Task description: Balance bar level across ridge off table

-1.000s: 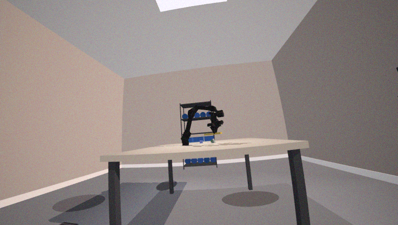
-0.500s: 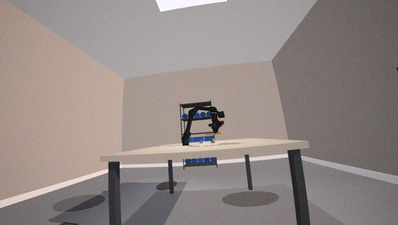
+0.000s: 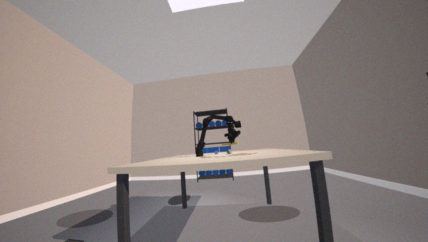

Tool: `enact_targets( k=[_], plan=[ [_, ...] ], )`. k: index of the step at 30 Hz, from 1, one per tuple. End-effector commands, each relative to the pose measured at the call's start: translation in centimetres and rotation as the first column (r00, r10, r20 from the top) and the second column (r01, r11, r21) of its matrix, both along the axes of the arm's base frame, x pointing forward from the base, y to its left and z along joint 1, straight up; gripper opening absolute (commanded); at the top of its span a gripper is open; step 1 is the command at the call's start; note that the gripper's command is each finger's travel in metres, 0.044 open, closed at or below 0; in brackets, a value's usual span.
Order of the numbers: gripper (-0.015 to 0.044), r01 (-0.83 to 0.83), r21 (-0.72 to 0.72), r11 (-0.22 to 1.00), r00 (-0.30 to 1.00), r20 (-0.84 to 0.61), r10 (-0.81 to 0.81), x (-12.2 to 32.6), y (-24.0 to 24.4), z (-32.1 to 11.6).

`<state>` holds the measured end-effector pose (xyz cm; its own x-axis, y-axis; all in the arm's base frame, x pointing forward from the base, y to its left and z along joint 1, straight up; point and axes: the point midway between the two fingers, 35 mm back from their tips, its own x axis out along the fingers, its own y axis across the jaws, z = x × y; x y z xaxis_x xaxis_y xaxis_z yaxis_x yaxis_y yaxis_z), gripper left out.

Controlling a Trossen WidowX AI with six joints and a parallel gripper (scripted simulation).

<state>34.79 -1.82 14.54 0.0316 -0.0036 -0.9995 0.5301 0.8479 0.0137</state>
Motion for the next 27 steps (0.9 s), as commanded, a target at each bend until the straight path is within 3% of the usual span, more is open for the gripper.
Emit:
enact_targets(
  k=[1,16,27],
  plan=[
    [0.0000,0.011,0.004,1.000,1.000,0.005,-0.011,-0.1,1.5,0.1],
    [0.0000,0.037,0.011,0.999,0.999,0.004,-0.037,-1.3,7.2,0.1],
    [0.0000,0.038,0.011,0.999,0.999,0.004,-0.038,-1.3,7.5,-1.1]
  ],
)
